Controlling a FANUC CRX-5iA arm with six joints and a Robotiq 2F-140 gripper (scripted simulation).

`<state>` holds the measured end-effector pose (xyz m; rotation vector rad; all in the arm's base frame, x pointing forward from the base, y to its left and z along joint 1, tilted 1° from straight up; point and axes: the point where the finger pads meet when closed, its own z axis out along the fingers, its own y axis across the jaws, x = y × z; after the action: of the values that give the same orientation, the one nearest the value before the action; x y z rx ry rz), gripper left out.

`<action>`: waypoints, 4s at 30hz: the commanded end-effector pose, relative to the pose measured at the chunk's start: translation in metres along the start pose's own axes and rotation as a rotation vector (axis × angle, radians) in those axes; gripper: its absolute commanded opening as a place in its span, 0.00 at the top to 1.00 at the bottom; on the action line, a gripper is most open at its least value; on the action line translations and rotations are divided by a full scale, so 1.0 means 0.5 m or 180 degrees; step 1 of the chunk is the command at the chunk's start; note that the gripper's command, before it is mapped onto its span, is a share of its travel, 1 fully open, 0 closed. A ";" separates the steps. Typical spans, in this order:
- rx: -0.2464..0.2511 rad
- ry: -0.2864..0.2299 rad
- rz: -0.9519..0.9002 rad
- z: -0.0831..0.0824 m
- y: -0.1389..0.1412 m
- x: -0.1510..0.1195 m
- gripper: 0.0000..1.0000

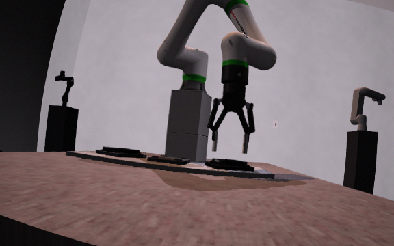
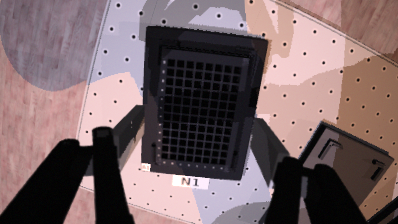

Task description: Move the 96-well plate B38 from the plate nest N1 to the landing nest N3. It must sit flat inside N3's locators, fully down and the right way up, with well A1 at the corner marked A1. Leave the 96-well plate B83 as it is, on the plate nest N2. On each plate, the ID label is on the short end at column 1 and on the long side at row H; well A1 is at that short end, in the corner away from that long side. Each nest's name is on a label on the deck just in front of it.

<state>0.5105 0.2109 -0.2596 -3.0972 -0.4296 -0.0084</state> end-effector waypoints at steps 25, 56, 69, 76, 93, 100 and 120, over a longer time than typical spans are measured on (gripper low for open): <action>0.0000 0.0001 0.0000 0.022 0.000 0.001 0.34; 0.0000 0.0001 0.0000 0.022 0.000 0.001 0.34; 0.0000 0.0001 0.0000 0.022 0.000 0.001 0.41; 0.0000 0.0001 0.0000 0.022 0.000 0.001 0.41; 0.0000 0.0001 0.0000 0.022 0.000 0.001 0.41; 0.0000 0.0001 0.0000 0.022 0.000 0.001 0.41; 0.0000 0.0001 0.0000 0.022 0.000 0.001 0.41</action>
<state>0.5106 0.2111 -0.2710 -3.0972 -0.4296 -0.0084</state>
